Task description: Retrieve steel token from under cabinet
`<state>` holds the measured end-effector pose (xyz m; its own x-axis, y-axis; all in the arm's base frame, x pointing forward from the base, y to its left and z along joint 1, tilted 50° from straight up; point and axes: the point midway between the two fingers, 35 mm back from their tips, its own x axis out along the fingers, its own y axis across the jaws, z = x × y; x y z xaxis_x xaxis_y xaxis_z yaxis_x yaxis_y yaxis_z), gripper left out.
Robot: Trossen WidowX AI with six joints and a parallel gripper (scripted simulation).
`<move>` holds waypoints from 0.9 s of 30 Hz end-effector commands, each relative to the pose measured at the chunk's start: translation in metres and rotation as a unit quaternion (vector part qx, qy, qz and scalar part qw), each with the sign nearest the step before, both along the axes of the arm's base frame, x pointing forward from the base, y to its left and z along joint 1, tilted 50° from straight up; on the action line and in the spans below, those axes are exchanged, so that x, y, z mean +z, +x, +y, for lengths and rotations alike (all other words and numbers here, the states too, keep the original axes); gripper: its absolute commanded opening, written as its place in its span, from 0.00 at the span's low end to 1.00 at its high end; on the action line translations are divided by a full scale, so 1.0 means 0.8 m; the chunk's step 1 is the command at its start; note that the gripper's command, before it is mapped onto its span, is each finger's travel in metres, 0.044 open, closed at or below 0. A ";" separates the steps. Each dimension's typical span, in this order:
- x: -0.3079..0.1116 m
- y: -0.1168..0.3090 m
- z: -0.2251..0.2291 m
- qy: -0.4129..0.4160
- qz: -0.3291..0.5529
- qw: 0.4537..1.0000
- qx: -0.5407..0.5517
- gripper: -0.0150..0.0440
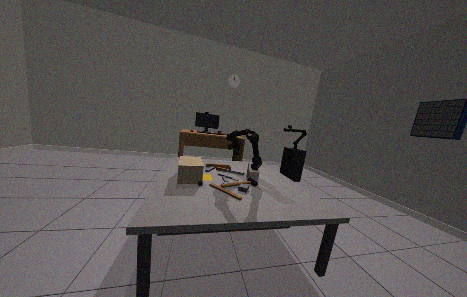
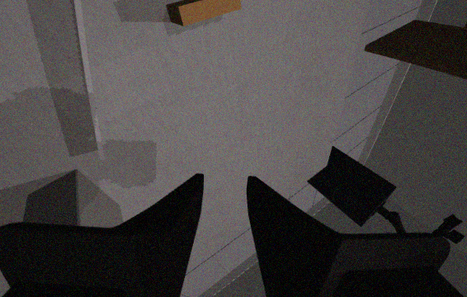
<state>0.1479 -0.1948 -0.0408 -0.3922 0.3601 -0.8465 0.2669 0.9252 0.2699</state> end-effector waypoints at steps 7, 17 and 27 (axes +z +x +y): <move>-0.024 0.020 0.027 0.102 -0.097 0.985 0.102 0.46; -0.043 0.041 0.051 0.183 -0.205 0.940 0.200 0.46; -0.059 0.060 0.075 0.243 -0.317 0.869 0.291 0.46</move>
<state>0.1928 -0.1431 -0.0819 -0.1603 0.5998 -0.7840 -0.4757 0.6490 0.5937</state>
